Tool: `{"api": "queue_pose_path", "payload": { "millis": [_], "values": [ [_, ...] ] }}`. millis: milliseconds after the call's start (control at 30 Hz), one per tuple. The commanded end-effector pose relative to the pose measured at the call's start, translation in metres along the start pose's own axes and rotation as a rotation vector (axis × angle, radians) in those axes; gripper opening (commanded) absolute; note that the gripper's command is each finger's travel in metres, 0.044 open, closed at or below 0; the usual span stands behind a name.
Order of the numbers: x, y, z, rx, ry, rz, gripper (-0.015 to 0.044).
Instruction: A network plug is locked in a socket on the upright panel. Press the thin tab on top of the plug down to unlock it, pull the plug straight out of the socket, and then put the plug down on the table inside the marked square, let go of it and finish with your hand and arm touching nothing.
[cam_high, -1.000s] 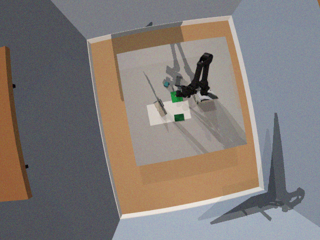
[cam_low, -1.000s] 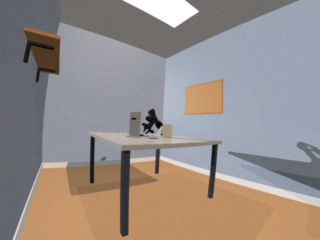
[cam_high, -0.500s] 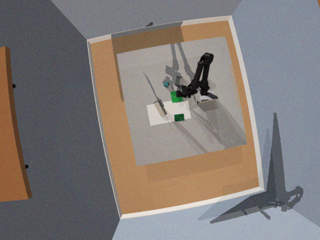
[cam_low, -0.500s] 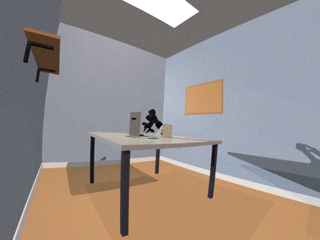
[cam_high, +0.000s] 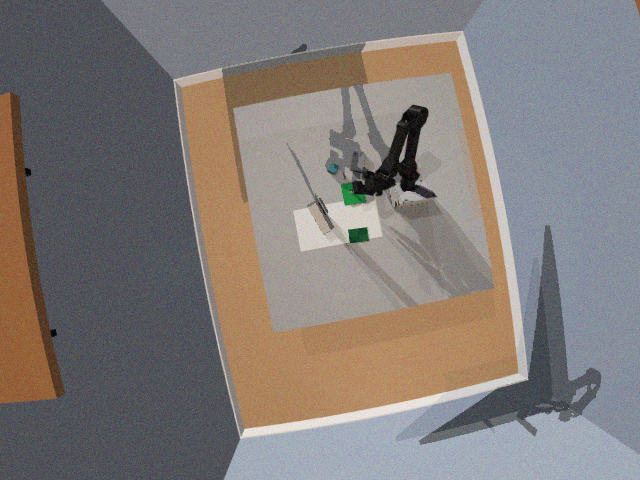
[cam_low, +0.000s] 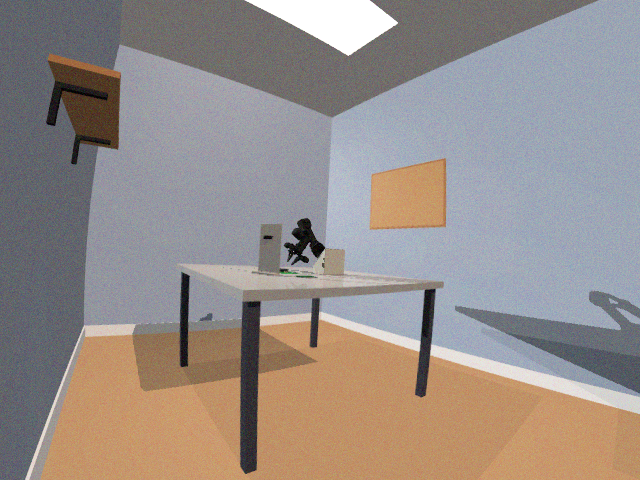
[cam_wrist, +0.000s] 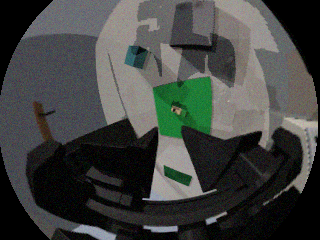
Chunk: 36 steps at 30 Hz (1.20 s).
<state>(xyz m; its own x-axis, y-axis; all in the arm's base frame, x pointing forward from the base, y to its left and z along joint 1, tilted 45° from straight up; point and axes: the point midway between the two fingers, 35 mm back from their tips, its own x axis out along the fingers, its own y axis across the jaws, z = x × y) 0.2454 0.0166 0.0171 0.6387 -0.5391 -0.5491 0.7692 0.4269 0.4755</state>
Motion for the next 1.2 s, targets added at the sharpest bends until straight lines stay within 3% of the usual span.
{"api": "queue_pose_path", "payload": {
  "millis": [0,1167],
  "values": [
    [-0.003,0.004,0.0,0.008,-0.004,0.002,0.0156],
    [-0.035,0.021,0.001,0.006,-0.007,0.003,0.0156]
  ]
}}
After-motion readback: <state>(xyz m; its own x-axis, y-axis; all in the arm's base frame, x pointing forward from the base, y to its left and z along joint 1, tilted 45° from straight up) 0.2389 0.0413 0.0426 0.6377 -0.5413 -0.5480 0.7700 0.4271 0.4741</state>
